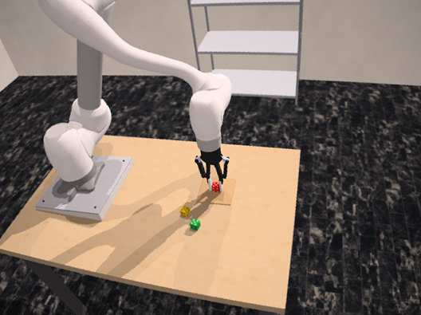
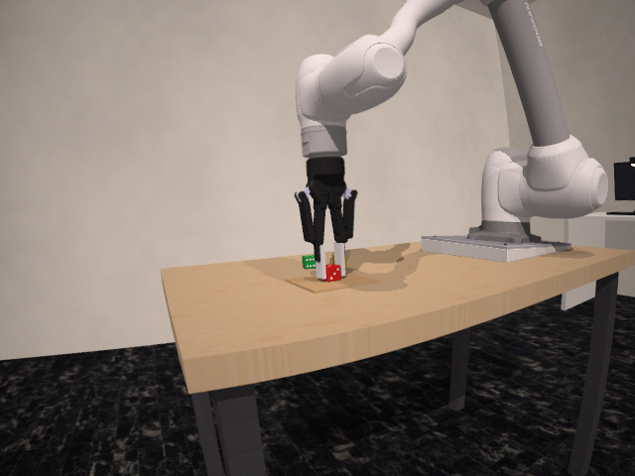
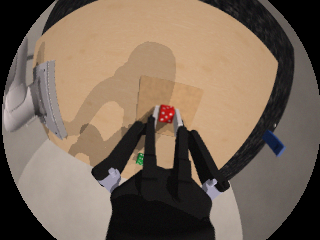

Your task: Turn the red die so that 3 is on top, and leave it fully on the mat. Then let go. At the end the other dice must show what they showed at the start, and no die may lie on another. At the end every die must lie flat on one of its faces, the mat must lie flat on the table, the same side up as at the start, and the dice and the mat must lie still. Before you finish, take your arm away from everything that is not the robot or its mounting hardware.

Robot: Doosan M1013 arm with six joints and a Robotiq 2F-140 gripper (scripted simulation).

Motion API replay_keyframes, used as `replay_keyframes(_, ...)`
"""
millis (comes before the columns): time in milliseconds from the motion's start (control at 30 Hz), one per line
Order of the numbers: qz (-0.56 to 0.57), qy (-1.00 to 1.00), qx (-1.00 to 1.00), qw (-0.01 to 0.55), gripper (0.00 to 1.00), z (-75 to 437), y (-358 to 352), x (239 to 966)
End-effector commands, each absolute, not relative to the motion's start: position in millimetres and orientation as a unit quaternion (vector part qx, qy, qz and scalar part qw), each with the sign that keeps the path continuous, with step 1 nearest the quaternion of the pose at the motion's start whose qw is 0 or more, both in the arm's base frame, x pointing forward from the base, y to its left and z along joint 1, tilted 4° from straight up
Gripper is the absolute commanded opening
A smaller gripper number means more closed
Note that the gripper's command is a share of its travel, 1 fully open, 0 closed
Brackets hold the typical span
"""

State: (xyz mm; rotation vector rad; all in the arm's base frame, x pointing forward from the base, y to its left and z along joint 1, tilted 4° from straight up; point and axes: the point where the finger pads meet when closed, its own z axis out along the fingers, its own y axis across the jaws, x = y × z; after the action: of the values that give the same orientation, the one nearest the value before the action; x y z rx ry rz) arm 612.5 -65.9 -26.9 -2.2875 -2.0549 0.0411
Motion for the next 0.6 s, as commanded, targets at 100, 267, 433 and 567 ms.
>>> replay_keyframes(100, 0.014, -0.666, -0.745, 0.033, 0.28, -27.7, -64.6, 610.8)
replay_keyframes(267, 0.014, -0.666, -0.745, 0.033, 0.28, -27.7, -64.6, 610.8)
replay_keyframes(433, 0.014, -0.666, -0.745, 0.033, 0.28, -27.7, -64.6, 610.8)
replay_keyframes(567, 0.014, -0.666, -0.745, 0.033, 0.28, -24.8, -64.7, 611.0)
